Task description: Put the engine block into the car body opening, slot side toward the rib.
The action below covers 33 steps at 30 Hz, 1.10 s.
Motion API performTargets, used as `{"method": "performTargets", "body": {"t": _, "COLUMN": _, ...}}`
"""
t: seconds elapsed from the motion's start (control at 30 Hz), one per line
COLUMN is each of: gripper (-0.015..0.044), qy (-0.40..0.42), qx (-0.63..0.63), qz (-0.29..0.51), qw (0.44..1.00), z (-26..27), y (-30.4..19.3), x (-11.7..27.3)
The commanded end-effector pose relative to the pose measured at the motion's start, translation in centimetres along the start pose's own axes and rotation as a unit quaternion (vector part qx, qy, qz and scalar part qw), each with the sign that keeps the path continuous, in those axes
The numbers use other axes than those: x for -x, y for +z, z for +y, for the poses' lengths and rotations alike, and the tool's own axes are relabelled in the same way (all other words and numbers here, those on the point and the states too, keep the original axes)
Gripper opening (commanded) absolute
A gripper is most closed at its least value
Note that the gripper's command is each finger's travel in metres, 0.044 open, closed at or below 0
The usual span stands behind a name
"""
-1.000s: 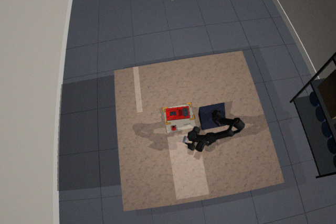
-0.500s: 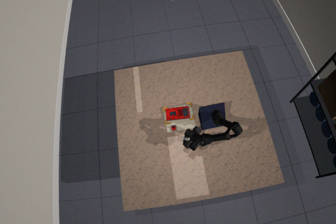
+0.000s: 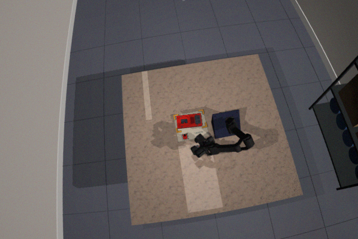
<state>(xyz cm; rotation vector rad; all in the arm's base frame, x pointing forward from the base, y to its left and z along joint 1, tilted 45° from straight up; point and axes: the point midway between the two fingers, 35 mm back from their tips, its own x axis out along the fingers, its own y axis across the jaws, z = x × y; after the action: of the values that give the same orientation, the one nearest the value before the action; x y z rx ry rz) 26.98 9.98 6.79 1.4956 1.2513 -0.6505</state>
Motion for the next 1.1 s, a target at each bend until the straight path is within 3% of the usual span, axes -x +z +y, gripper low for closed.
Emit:
{"method": "performTargets", "body": {"t": 0.0, "gripper": 0.0440, "qy": -0.023, "qx": -0.061, "qz": 0.027, "qw": 0.998, "z": 0.2, "y": 0.2, "x": 0.2}}
{"method": "performTargets", "body": {"t": 0.37, "gripper": 0.0440, "qy": -0.079, "qx": -0.209, "qz": 0.094, "qw": 0.970, "z": 0.9, "y": 0.4, "x": 1.0}}
{"method": "performTargets", "body": {"t": 0.77, "gripper": 0.0440, "qy": -0.134, "qx": -0.369, "qz": 0.167, "qw": 0.905, "z": 2.3, "y": 0.8, "x": 2.4}}
{"method": "performTargets", "body": {"t": 1.07, "gripper": 0.0440, "qy": -0.137, "qx": -0.377, "qz": 0.171, "qw": 0.900, "z": 2.5, "y": 0.9, "x": 2.5}}
